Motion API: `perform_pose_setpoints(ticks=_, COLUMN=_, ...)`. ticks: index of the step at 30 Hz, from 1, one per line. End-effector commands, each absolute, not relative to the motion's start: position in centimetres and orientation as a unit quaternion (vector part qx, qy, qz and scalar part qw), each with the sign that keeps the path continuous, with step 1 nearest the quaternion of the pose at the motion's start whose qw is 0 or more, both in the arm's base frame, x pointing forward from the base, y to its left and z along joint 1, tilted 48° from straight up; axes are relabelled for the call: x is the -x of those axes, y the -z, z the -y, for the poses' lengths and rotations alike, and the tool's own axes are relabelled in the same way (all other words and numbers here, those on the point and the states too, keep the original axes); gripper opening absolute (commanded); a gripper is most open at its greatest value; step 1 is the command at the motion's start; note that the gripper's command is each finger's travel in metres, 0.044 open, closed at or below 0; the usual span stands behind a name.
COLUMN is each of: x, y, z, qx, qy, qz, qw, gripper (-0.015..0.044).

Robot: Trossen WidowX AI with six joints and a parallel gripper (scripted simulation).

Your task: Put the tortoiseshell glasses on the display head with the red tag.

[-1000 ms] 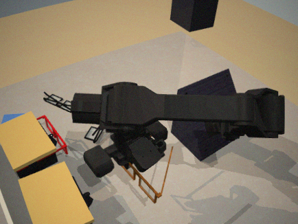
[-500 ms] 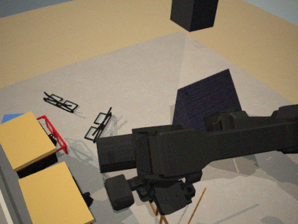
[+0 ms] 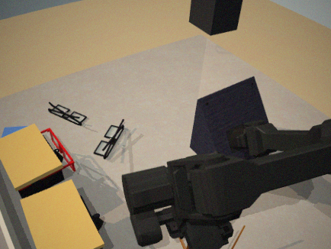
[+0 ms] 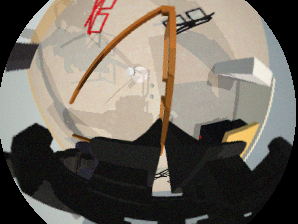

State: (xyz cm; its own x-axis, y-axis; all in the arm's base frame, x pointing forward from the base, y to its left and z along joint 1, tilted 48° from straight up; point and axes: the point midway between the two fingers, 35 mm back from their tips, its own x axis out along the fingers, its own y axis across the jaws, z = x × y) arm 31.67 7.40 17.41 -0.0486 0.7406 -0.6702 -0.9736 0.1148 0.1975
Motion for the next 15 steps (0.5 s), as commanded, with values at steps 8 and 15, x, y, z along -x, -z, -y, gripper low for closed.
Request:
perform_pose_setpoints(ticks=8, x=-31.6, y=-15.0, z=-10.3, qx=0.172, qy=-0.641, qz=-0.335, qw=0.669, gripper=0.0)
perform_pose_setpoints(ticks=15, x=-31.3, y=-13.7, z=-11.8, qx=0.171, qy=-0.642, qz=-0.334, qw=0.669, gripper=0.0)
